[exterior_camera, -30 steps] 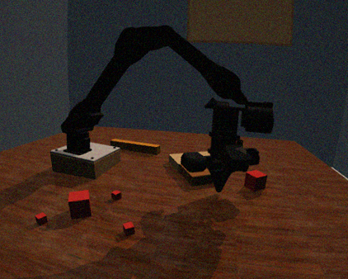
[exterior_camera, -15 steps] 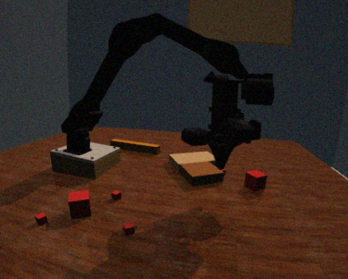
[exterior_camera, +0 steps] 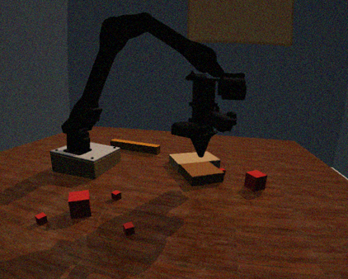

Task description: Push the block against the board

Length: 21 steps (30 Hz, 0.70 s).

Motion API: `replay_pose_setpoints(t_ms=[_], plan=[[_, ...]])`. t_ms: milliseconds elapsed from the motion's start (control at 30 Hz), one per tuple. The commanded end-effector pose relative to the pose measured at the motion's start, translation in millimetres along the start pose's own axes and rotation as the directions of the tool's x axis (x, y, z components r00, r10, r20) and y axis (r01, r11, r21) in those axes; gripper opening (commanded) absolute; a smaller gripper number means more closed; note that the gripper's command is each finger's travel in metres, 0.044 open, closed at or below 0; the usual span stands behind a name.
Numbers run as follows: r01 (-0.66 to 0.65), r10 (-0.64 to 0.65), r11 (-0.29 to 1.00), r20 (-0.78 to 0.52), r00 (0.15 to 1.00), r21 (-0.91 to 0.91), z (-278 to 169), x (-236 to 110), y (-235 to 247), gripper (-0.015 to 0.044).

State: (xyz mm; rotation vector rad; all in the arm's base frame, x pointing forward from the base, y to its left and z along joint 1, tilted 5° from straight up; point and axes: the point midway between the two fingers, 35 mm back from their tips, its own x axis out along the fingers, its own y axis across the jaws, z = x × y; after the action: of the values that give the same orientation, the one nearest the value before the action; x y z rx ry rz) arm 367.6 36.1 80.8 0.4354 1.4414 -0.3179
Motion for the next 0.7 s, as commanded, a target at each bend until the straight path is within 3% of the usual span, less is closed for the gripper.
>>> replay_pose_setpoints(t_ms=[0, 333, 667], plan=[[0.005, -0.005, 0.992, 0.001, 1.0, -0.123, -19, 0, 3, 0.0], [0.001, -0.005, 0.893, -0.008, 1.0, -0.45, -73, 2, 5, 0.0], [-0.007, -0.005, 0.695, -0.015, 1.0, -0.719, -124, 8, -2, 0.0]])
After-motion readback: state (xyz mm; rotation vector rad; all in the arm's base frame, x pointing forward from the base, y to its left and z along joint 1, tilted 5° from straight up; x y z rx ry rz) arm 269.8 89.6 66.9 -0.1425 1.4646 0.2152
